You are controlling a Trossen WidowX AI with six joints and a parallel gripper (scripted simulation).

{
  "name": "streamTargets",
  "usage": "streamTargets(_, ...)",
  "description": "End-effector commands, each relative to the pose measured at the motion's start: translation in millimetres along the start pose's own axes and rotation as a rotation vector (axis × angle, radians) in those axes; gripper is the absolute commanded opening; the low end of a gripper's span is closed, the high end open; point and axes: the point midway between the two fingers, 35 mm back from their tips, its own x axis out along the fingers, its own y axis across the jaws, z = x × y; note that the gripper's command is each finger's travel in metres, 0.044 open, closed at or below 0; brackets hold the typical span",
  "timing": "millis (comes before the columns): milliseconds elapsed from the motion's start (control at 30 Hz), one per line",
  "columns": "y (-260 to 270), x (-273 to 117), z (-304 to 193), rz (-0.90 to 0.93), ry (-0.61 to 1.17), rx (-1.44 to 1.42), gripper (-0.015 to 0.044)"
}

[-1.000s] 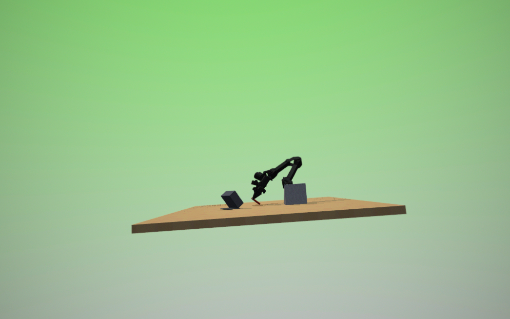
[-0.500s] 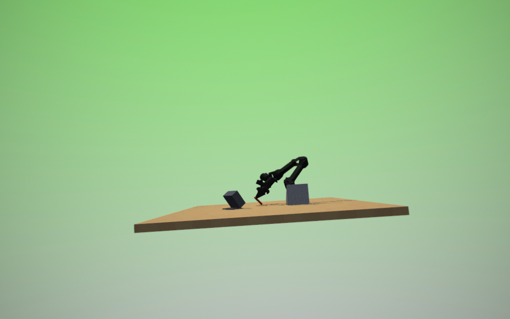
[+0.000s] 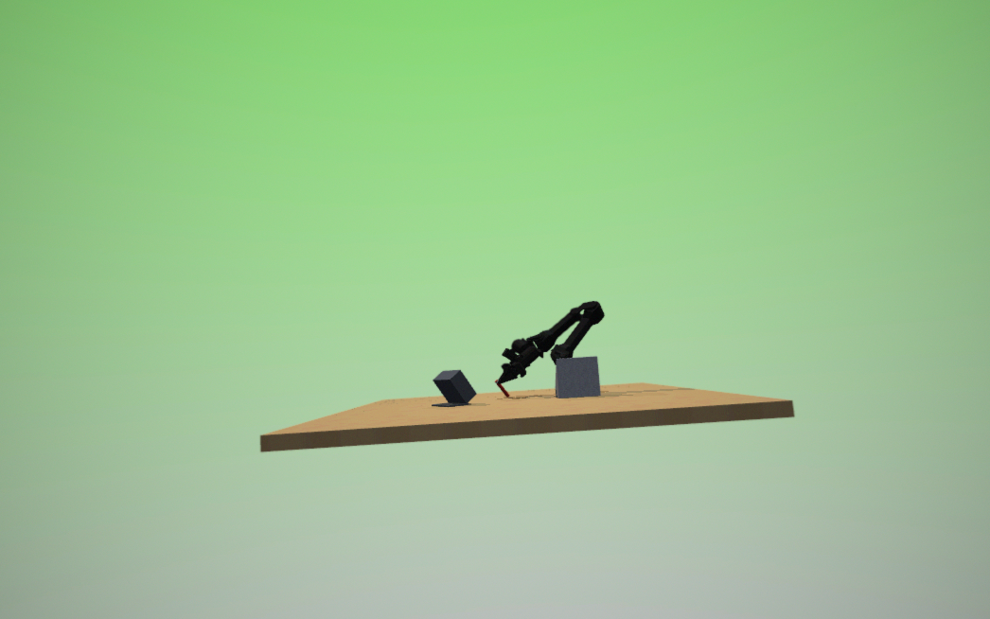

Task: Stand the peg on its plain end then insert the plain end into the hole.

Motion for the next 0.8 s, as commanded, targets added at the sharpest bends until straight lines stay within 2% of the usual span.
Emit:
streamTargets(0, 2, -3, -2, 0.001, -0.041, -0.005, 0.0049)
streamTargets(767, 2, -15, -11, 0.002, -0.239, -0.008, 0.0049)
